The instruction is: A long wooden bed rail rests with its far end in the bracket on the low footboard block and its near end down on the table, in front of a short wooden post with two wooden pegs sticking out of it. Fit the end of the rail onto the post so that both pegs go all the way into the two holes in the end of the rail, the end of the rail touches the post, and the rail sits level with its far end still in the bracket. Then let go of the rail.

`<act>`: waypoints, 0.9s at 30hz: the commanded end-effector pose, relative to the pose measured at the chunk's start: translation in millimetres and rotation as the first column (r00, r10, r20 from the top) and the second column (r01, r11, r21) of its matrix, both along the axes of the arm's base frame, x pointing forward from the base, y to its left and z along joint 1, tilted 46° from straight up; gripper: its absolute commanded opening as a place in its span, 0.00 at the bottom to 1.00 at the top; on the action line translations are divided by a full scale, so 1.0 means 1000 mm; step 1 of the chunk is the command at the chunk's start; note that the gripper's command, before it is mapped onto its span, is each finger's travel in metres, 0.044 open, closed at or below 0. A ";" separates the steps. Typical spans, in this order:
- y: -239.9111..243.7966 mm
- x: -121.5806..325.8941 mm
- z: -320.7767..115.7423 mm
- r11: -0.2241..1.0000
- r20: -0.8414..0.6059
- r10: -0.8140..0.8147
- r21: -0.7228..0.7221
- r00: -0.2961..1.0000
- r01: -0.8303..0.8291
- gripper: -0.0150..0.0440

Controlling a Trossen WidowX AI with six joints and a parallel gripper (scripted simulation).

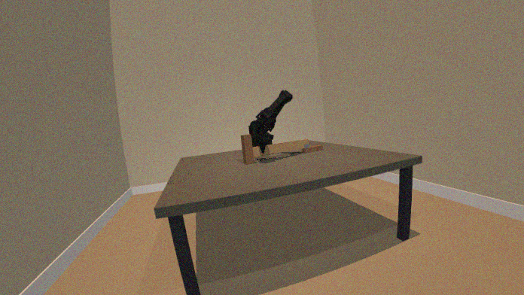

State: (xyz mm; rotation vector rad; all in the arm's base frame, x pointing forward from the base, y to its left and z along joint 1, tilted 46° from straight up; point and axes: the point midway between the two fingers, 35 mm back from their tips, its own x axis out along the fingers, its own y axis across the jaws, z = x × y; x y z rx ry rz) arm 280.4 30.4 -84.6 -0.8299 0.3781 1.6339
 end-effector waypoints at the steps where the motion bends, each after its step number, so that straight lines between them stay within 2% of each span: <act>1: 0.000 0.000 0.000 1.000 0.001 0.000 0.000 1.000 0.000 0.52; 12: 0.000 0.000 0.000 1.000 0.001 0.000 0.000 1.000 0.000 1.00; 16: 0.000 0.000 0.002 1.000 0.001 0.000 -0.001 1.000 0.000 1.00; 21: -0.002 -0.008 0.040 1.000 0.009 -0.006 -0.007 1.000 0.006 1.00; 27: -0.002 -0.009 0.042 1.000 0.009 -0.006 -0.007 1.000 0.006 1.00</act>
